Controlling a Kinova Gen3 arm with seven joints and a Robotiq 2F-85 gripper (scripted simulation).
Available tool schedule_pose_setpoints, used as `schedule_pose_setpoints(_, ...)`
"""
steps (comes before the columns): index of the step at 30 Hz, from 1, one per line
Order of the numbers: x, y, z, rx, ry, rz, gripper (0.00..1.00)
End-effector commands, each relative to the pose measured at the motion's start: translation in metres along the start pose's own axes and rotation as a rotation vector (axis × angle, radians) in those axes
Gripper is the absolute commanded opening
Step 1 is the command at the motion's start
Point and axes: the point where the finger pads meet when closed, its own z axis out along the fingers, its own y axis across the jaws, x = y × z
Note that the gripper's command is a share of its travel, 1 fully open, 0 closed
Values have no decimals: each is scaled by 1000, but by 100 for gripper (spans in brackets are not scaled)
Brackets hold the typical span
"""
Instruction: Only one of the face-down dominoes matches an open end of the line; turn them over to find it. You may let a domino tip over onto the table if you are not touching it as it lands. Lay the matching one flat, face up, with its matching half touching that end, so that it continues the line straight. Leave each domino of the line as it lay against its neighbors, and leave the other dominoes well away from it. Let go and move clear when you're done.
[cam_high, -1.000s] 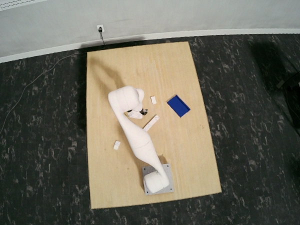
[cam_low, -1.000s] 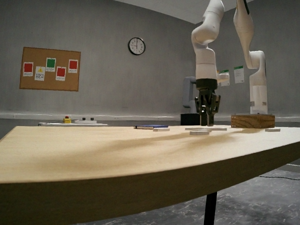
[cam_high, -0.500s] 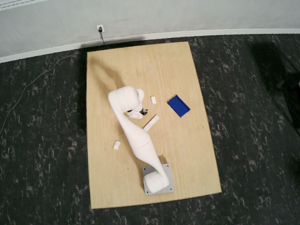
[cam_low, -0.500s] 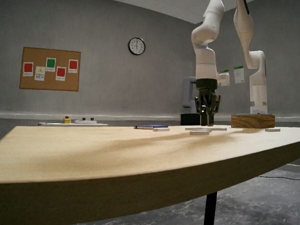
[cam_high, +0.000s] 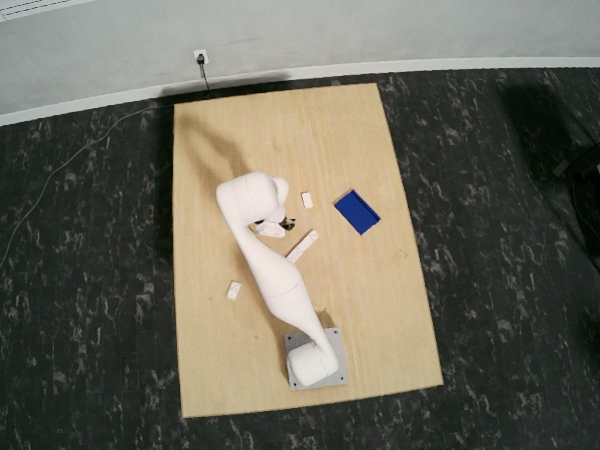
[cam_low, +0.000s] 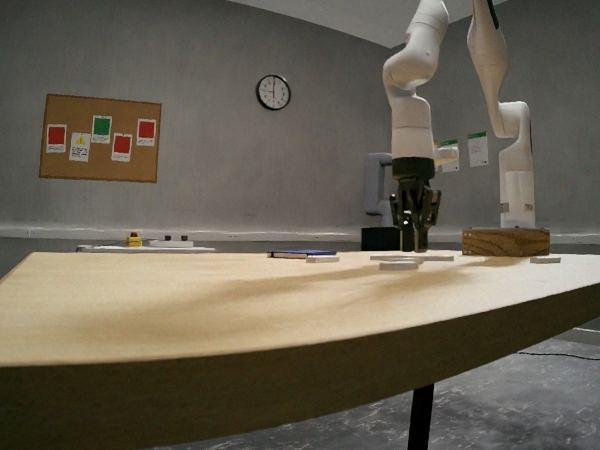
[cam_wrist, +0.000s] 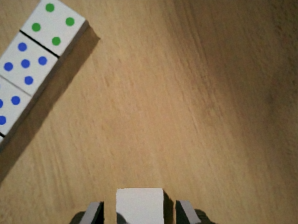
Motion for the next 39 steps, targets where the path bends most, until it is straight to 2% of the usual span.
schedule_pose_setpoints(1, -1, 0, -1, -1, -2, 0, 49)
schedule_pose_setpoints(5, 0, 1, -2, -1, -16, 0, 49)
schedule_pose_setpoints(10, 1, 1, -11, -1, -112, 0, 49)
schedule_pose_setpoints(13, 1, 0, -15, -1, -140, 0, 49)
schedule_pose_setpoints(23, 1, 0, -12, -1, -141, 0, 49)
schedule_pose_setpoints(39, 1, 0, 10, -1, -141, 0, 49)
